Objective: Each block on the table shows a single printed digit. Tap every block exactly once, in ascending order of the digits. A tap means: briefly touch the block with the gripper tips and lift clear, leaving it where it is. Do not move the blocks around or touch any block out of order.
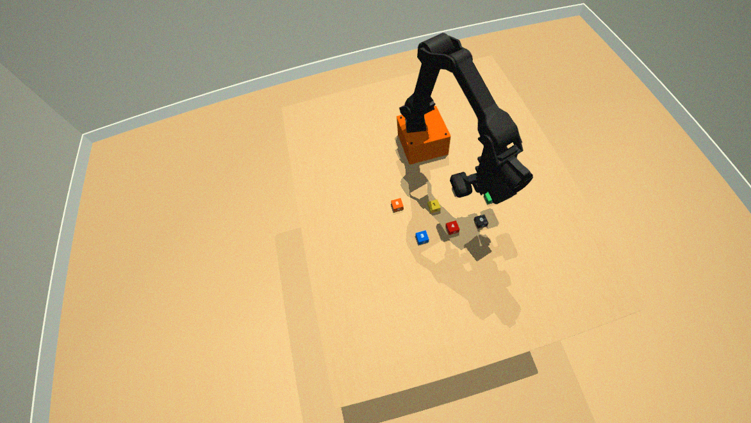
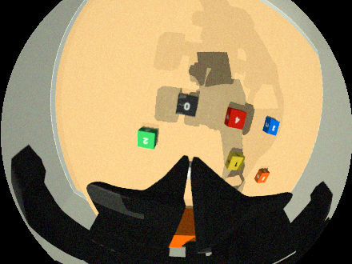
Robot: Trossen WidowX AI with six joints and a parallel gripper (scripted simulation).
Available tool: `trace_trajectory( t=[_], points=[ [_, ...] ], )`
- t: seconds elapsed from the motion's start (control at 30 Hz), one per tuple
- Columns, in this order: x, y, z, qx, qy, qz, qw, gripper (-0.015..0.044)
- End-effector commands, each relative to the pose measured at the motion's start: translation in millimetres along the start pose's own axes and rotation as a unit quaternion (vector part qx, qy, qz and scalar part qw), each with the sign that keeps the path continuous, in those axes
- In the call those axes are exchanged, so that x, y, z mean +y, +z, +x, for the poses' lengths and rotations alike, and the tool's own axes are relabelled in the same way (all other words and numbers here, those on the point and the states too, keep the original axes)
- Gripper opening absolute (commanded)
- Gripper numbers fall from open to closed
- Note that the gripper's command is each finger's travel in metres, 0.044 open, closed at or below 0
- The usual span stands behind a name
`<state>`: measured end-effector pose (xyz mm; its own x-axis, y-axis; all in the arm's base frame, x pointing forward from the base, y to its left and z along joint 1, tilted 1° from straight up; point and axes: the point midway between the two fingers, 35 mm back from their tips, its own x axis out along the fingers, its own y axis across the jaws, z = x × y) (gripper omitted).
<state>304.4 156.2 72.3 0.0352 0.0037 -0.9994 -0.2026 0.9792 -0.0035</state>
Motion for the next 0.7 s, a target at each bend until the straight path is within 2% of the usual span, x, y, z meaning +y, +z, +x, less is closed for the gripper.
trace_trajectory(
  t=[0.0, 0.27, 0.5, 0.67],
  points=[
    [-67, 21, -1, 0.000, -0.004, 0.002, 1.000, 0.0020],
    [-181, 25, -2, 0.000, -0.009, 0.002, 1.000, 0.0020],
    [-188, 25, 1, 0.000, -0.009, 0.002, 1.000, 0.0020],
    [-190, 24, 75, 0.000, -0.009, 0.002, 1.000, 0.0020]
  ],
)
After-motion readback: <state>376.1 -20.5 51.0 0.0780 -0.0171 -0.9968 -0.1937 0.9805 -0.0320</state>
